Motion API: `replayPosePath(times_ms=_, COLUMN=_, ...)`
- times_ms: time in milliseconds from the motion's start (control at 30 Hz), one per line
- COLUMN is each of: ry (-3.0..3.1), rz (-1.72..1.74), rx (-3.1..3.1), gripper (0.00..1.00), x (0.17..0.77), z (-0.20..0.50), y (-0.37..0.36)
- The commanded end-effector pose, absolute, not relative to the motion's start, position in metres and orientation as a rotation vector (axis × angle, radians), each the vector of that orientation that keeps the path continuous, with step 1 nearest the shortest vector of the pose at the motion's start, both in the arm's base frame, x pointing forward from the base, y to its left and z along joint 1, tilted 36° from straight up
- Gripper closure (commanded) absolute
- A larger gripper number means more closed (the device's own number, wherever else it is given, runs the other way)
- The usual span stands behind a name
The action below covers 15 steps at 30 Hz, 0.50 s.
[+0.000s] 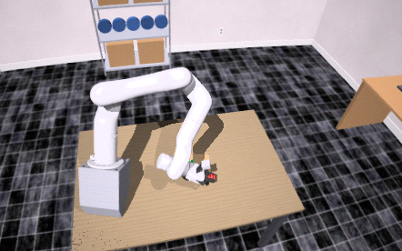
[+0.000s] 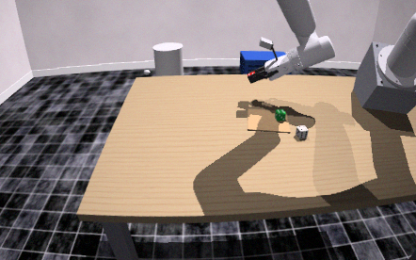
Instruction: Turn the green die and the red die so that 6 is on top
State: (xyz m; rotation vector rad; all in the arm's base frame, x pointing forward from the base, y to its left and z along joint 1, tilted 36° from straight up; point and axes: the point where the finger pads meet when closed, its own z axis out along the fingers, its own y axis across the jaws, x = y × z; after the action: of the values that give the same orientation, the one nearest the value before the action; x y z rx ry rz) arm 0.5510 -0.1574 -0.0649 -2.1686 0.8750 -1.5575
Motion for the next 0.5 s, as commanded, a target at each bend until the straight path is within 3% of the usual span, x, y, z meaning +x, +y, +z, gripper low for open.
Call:
replayPosePath(times_ms=0, ry=0.876, rz=-1.56, rx=-2.168, gripper=0.73, x=0.555, z=-0.076, y=-0.15)
replayPosePath(times_ms=467, ry=0.876, rz=-1.56, rx=-2.168, gripper=0.73, x=0.564, z=-0.107, y=-0.13)
